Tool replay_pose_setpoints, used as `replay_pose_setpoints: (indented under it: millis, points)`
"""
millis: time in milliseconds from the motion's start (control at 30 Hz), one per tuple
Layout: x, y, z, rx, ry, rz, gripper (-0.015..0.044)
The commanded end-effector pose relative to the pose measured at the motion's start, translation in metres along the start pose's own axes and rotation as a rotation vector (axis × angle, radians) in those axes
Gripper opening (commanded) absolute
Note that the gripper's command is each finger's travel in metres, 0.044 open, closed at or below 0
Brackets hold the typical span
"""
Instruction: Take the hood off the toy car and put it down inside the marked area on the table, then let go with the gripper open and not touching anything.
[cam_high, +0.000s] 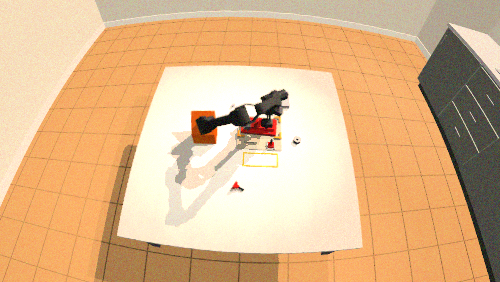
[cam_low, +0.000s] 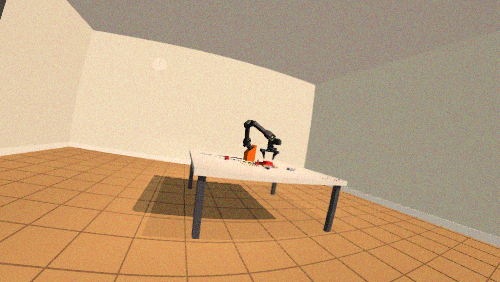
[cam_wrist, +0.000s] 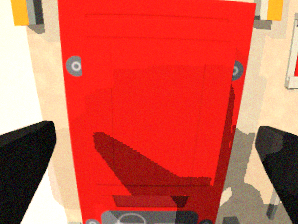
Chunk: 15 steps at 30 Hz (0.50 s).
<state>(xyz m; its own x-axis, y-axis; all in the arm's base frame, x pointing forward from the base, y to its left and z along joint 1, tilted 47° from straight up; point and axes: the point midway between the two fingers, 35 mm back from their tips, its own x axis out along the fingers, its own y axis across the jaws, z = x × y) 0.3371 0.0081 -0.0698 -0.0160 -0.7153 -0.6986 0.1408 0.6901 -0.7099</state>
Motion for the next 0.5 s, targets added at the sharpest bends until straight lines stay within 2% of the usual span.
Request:
replay_pose_setpoints:
  millis: [0, 467]
  points:
    - [0.0039, -0.0003, -0.0013, -0.008, 0.001, -0.005, 0.0440]
    - [0.0136, 0.0001, -0.0017, -0.008, 0.001, -0.006, 0.0440]
